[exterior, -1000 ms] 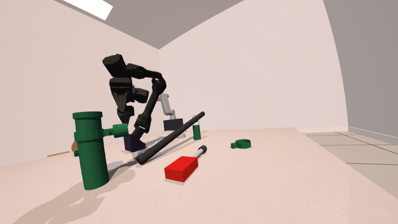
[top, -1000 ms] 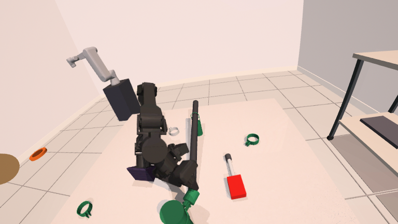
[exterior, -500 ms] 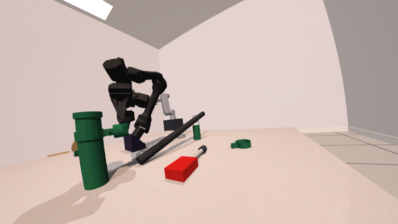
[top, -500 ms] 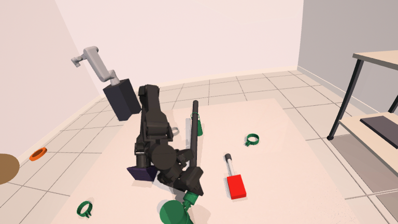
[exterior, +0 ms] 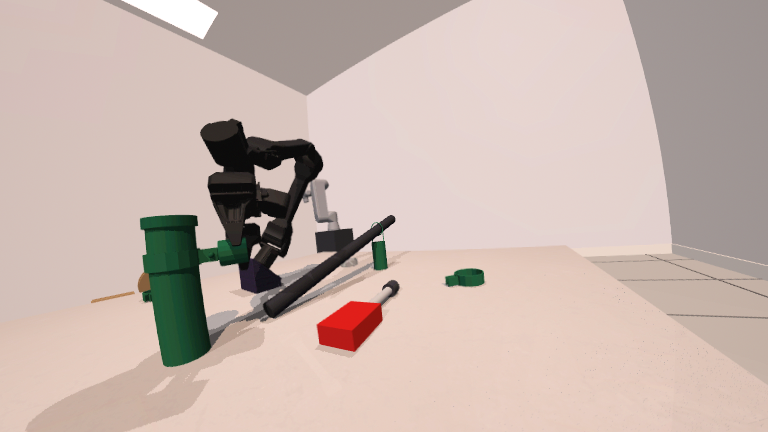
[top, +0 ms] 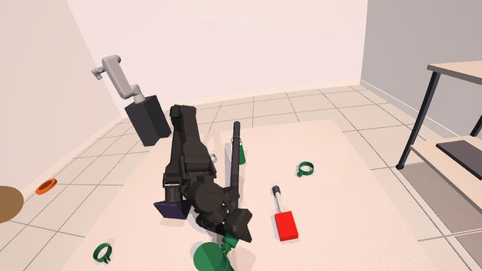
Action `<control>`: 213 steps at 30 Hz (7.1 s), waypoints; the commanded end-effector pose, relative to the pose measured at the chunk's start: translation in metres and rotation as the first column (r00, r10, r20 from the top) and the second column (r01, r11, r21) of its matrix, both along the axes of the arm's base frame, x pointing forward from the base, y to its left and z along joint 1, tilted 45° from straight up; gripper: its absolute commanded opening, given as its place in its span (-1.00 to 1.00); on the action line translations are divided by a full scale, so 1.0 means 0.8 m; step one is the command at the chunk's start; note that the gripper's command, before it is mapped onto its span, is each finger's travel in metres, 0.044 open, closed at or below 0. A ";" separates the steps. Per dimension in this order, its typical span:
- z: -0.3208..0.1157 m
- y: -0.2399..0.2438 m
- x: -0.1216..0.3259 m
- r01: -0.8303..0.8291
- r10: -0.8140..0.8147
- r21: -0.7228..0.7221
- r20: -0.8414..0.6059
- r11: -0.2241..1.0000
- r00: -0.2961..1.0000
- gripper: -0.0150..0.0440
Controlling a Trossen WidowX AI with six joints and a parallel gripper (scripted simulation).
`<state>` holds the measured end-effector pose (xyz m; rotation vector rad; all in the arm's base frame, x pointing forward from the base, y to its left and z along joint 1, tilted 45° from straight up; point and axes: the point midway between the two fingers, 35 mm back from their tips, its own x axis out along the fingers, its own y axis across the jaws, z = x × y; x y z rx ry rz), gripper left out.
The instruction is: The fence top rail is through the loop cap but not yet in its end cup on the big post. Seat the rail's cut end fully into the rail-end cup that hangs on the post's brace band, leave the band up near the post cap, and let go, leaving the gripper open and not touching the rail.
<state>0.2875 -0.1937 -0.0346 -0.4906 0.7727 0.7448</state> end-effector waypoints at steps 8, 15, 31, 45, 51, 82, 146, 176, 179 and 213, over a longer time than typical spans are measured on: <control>-0.016 0.012 0.009 0.002 -0.002 0.008 0.000 1.000 1.000 1.00; -0.016 0.012 0.009 0.002 -0.002 0.008 0.000 1.000 1.000 0.47; -0.015 0.015 0.003 -0.038 0.037 0.005 0.037 0.999 0.999 -0.49; -0.012 0.018 -0.008 -0.116 0.116 -0.006 0.109 0.993 0.987 -0.49; -0.012 0.019 -0.014 -0.150 0.150 -0.013 0.142 0.989 0.978 -0.49; -0.011 0.022 -0.045 -0.329 0.334 -0.070 0.308 0.942 0.891 -0.49; 0.164 0.032 -0.059 0.318 -0.248 0.424 -0.213 0.848 0.945 1.00; 0.215 0.080 -0.063 0.950 -0.314 0.194 -0.911 0.243 0.266 1.00; 0.200 0.096 -0.056 0.992 -0.236 -0.022 -0.972 0.125 0.008 1.00; 0.124 0.179 -0.041 0.677 0.035 -0.712 -0.693 -0.184 -0.720 1.00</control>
